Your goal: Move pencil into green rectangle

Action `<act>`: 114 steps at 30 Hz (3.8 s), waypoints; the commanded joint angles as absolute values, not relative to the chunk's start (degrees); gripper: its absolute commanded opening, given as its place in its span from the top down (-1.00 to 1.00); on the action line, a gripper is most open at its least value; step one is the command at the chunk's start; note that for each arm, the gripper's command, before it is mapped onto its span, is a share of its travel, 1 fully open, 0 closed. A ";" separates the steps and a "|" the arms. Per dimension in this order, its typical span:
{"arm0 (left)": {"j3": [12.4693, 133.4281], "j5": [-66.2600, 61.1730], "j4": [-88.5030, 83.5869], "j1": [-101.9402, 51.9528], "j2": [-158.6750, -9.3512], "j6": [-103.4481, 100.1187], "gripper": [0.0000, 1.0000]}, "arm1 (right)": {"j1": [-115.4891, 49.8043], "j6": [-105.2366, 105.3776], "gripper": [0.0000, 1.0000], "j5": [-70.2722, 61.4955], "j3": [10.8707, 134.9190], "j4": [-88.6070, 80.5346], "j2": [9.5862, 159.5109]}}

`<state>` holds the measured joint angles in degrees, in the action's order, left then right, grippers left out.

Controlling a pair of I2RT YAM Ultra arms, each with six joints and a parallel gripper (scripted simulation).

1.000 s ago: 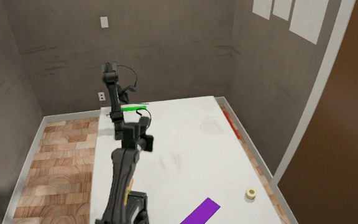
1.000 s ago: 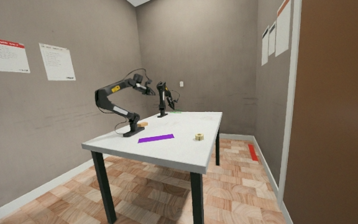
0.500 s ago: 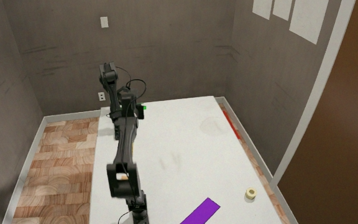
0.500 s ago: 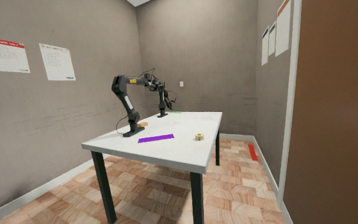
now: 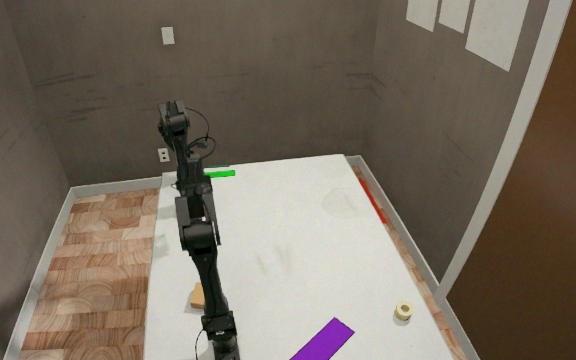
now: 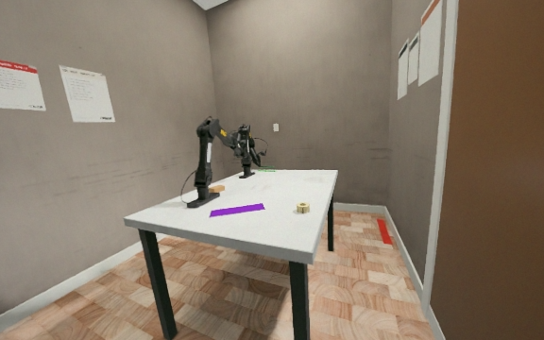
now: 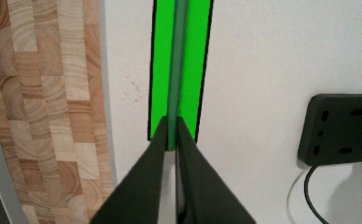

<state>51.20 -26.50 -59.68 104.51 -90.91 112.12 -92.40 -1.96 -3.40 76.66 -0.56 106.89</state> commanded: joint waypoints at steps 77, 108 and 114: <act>47.91 -26.57 -54.27 107.02 -91.12 114.39 0.43 | -93.00 -2.53 0.33 -4.56 82.35 1.45 109.93; 57.97 -26.38 -68.48 111.16 -92.37 119.56 -1.00 | -93.00 -2.53 0.33 -4.56 82.35 1.45 109.93; 57.97 -25.89 -68.49 111.40 -92.37 119.56 -1.00 | -92.85 -2.33 0.33 -4.28 81.80 1.41 110.00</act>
